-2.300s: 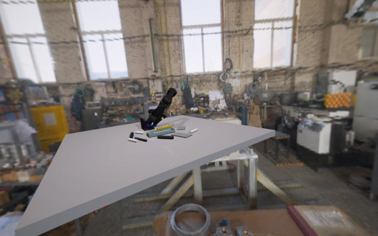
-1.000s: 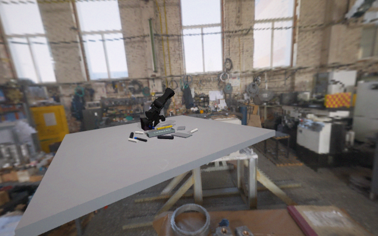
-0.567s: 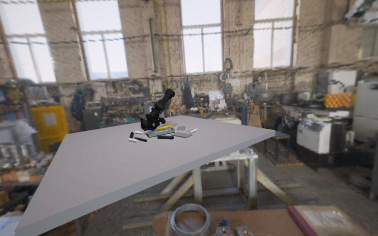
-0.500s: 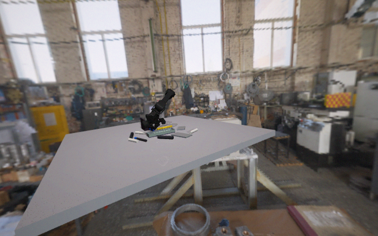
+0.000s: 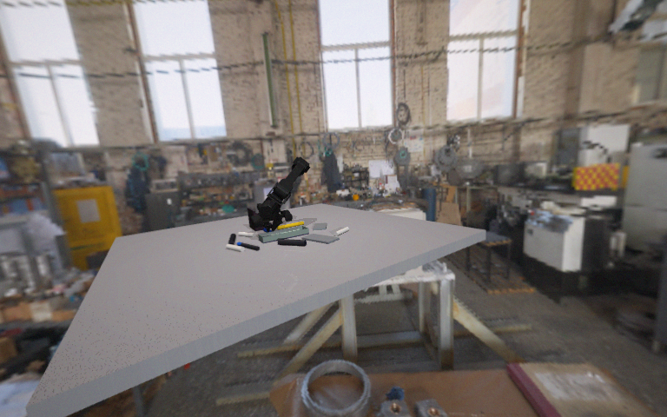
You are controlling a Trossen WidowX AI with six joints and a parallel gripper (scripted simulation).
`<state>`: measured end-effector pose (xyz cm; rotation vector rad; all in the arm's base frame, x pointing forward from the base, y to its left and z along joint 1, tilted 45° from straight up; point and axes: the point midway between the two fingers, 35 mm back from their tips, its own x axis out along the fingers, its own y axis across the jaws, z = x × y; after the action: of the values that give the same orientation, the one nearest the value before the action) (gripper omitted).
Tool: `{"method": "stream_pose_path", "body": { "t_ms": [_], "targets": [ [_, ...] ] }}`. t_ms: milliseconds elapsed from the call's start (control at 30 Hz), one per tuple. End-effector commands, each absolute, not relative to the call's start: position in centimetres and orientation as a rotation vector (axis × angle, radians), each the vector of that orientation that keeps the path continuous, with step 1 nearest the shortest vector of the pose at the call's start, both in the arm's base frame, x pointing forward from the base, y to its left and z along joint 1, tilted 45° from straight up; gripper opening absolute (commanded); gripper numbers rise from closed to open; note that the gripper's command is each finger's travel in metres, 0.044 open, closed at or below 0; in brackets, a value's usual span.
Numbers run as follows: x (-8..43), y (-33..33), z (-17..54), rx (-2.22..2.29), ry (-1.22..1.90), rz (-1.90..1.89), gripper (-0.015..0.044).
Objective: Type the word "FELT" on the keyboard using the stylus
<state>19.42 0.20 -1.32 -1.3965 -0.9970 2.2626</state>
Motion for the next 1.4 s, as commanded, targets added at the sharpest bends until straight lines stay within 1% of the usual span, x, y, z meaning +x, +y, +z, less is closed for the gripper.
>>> {"method": "stream_pose_path", "body": {
  "t_ms": [0,200,433,700,767,933,1100,1267,1367],
  "targets": [
    [19.4,0.2,-1.3,-1.398,-0.997,2.262,0.0150],
    [19.5,0.0,-1.1,-1.398,-0.996,2.262,0.0150],
    [19.3,-3.9,2.9,-1.394,-0.990,2.263,0.0150],
    [19.4,-3.7,2.6,-1.400,-0.995,2.255,0.0150],
    [19.2,-3.7,2.5,-1.462,-1.100,2.206,0.0150],
    [18.7,-3.9,2.2,-1.782,-1.593,1.912,0.0150],
    [18.0,-4.2,2.2,-2.110,-2.040,1.528,0.0150],
    [17.4,-4.4,2.2,-2.426,-2.461,1.067,0.0150],
    [17.1,-4.4,2.2,-2.541,-2.595,0.883,0.0150]
  ]
}}
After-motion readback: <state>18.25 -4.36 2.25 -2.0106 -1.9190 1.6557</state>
